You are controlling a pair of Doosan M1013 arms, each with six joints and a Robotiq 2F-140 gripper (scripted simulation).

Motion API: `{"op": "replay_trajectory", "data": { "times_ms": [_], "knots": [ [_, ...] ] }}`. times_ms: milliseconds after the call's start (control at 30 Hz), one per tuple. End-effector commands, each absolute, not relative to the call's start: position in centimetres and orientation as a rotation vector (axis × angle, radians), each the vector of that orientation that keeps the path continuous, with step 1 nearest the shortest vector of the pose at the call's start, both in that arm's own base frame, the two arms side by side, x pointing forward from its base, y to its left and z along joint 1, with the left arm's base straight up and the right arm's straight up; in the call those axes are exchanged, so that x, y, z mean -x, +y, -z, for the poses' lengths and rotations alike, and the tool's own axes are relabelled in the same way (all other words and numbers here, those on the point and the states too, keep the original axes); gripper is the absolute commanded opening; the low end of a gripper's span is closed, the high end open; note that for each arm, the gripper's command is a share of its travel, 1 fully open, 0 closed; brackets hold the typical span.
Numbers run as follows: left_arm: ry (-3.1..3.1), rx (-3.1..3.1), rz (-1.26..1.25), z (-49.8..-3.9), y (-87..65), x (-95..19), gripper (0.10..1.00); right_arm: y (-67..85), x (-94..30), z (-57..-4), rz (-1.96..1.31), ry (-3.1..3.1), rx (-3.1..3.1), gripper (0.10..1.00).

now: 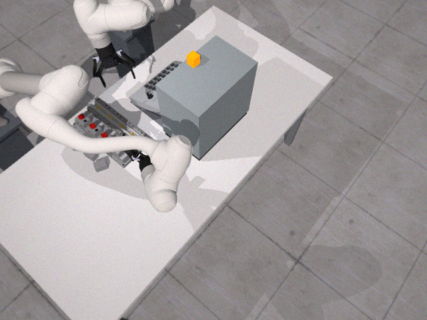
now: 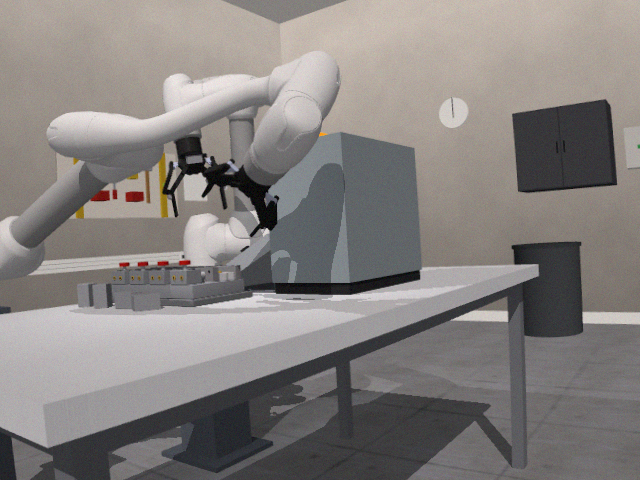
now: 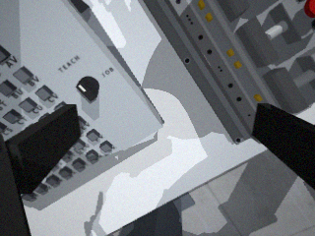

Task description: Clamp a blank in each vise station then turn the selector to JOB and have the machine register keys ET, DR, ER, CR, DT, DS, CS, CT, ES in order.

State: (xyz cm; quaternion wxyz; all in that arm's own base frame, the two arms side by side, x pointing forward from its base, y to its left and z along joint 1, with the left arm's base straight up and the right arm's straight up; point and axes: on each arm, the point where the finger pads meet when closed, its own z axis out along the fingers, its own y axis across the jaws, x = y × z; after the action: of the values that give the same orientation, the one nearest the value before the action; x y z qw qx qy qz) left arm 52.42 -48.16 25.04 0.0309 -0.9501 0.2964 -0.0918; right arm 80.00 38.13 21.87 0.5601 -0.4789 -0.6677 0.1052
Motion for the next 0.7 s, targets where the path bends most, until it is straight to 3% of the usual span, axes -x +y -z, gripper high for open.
{"op": "replay_trajectory", "data": {
  "times_ms": [0,567,667],
  "knots": [
    [0.914,2.928,0.285,-25.1,-48.2,-52.4,1.000,38.1,-80.0,-22.1,-0.246,-1.576,1.129,1.000],
    [0.913,2.928,0.285,-25.2,-48.2,-52.4,1.000,38.1,-80.0,-22.1,-0.246,-1.576,1.129,1.000],
    [0.913,2.928,0.285,-26.8,-48.2,-52.4,1.000,38.1,-80.0,-22.1,-0.246,-1.576,1.129,1.000]
  ]
}}
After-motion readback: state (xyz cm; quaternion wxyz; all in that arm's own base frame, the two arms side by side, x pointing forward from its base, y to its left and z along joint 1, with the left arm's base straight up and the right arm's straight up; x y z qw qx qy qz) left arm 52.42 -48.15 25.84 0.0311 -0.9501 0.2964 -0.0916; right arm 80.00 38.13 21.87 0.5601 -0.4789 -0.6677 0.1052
